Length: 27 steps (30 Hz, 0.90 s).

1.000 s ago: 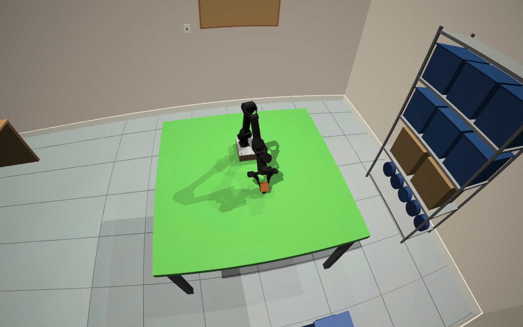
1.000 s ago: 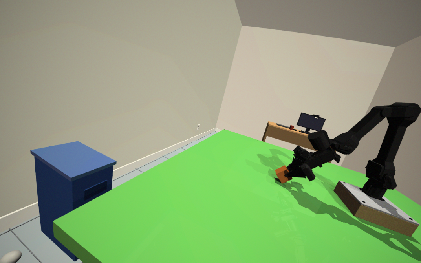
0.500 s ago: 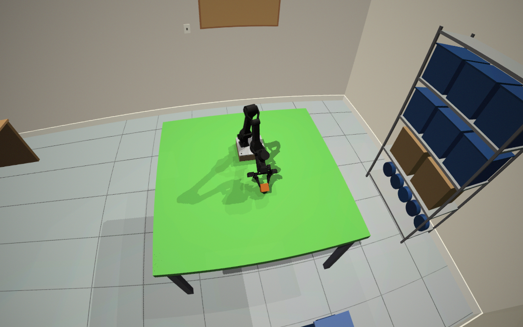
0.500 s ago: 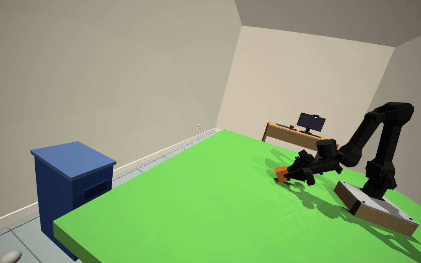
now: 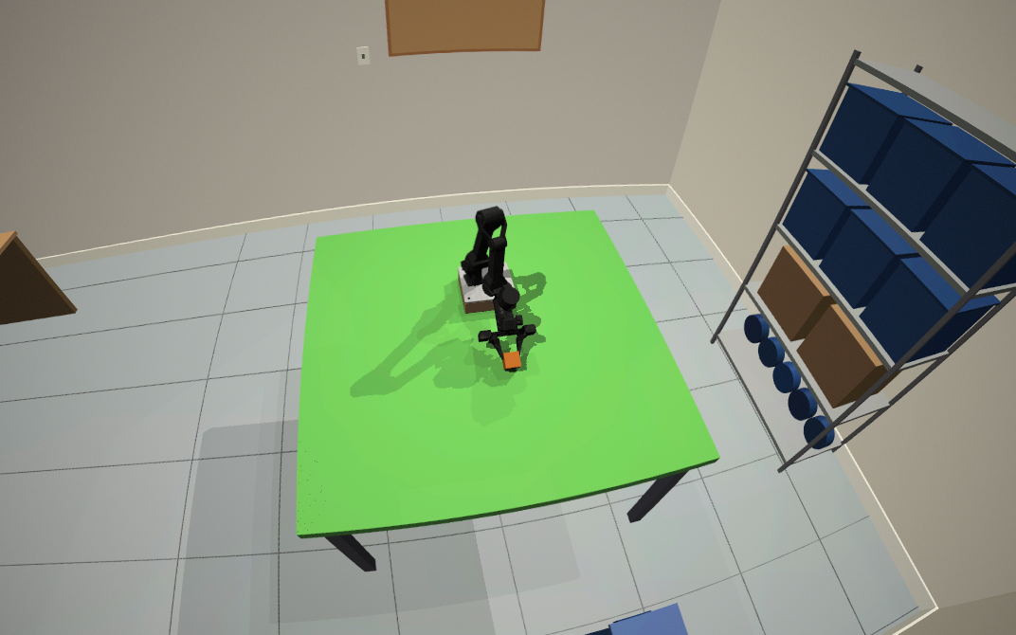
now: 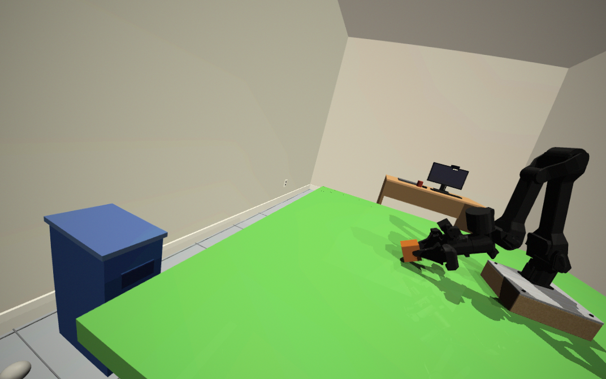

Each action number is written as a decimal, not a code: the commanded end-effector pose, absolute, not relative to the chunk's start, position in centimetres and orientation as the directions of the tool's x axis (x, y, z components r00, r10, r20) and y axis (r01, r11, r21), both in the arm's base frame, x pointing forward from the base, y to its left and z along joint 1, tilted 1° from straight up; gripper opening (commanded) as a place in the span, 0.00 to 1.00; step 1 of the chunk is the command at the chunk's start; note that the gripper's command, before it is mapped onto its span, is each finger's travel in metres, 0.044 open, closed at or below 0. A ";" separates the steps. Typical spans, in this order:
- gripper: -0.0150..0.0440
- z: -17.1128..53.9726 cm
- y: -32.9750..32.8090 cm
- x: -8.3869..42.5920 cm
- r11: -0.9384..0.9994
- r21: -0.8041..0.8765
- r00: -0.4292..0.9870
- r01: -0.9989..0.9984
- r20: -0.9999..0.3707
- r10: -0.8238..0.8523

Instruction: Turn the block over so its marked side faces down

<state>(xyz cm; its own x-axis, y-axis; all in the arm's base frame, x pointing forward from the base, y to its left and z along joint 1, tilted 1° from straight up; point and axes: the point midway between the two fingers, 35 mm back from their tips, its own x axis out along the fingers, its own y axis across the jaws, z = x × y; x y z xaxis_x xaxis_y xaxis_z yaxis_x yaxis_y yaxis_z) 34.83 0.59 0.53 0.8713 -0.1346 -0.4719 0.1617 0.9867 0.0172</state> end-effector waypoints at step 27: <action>1.00 0.5 0.5 34.7 0.986 0.012 0.872 0.164 -0.469 -0.139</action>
<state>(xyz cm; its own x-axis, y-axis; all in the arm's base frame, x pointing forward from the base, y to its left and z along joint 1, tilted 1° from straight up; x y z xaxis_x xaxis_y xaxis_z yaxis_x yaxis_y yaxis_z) 34.76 0.57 0.59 0.8737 -0.1358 -0.4671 0.1625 0.9866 0.0172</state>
